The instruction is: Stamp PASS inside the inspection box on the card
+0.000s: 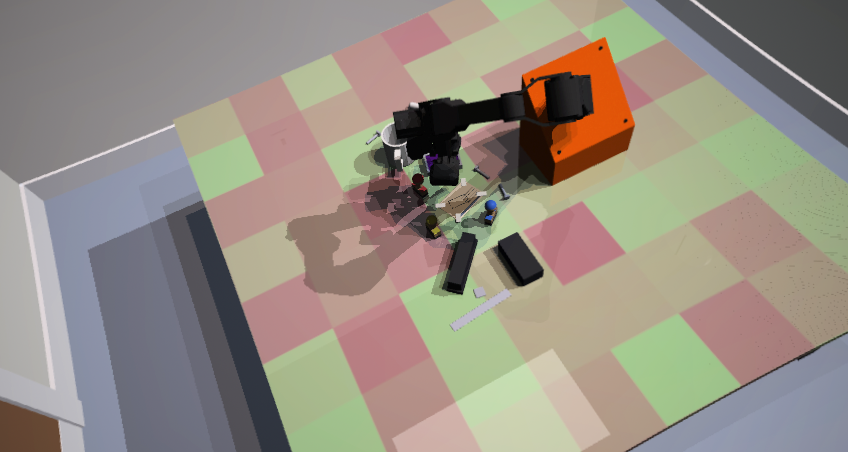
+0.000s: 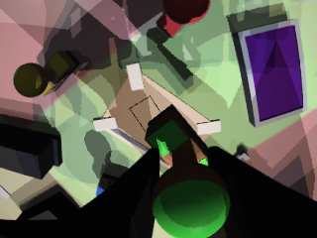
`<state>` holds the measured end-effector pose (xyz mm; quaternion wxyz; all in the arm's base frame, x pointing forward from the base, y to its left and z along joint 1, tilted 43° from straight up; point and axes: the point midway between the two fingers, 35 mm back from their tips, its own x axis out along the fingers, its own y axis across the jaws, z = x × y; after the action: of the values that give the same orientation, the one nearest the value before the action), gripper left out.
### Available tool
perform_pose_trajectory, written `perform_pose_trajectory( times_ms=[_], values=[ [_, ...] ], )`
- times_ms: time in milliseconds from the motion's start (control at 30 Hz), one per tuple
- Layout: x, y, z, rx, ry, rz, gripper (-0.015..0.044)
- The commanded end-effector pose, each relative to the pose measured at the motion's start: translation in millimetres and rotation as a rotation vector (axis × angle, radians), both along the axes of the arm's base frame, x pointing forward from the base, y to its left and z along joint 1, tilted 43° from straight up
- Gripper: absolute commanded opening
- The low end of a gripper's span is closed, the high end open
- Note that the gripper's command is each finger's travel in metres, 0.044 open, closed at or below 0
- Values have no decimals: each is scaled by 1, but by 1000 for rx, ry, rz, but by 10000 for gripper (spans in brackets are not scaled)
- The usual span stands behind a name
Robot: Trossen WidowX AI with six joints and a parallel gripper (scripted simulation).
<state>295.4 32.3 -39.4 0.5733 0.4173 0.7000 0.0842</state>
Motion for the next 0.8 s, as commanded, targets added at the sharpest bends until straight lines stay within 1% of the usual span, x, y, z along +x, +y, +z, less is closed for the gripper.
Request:
perform_pose_trajectory(
  times_ms=[0,133,767],
  values=[
    [-3,14,11,10,71,-71,0],
    [-4,22,17,13,109,-111,0],
    [-3,29,10,12,109,-109,0]
  ],
)
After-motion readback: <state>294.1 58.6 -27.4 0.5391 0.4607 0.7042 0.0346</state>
